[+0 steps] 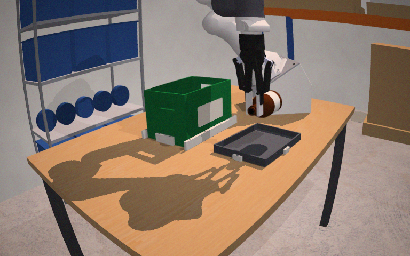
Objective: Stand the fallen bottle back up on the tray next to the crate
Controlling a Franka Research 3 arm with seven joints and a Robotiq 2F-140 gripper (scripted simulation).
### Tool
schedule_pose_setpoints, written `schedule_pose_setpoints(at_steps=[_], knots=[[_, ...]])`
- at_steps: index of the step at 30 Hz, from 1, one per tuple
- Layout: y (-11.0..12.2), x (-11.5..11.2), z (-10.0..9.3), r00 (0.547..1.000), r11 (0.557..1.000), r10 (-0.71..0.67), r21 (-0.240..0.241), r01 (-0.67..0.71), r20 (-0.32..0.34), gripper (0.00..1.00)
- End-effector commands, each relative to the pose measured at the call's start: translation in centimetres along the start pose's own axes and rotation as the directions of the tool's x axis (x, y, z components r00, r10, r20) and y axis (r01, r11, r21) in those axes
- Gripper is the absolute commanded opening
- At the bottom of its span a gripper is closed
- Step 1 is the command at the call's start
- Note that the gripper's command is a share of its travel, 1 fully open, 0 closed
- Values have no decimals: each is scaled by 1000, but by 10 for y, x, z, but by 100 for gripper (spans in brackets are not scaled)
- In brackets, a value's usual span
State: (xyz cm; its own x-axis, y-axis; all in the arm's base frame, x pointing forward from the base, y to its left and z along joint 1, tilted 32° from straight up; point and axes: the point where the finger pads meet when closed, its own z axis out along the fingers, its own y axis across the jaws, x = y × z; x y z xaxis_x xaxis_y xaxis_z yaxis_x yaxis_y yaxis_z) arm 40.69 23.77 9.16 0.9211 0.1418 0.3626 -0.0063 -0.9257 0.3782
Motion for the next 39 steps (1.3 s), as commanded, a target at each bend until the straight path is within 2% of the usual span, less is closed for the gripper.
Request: schedule_pose_setpoints(at_steps=[1, 20, 39], knots=[[2, 0, -9, 1000, 1000, 3, -8, -3, -1, 0], [1, 0, -37, 1000, 1000, 3, -8, -3, -1, 0], [1, 0, -56, 1000, 1000, 3, -8, -3, -1, 0]])
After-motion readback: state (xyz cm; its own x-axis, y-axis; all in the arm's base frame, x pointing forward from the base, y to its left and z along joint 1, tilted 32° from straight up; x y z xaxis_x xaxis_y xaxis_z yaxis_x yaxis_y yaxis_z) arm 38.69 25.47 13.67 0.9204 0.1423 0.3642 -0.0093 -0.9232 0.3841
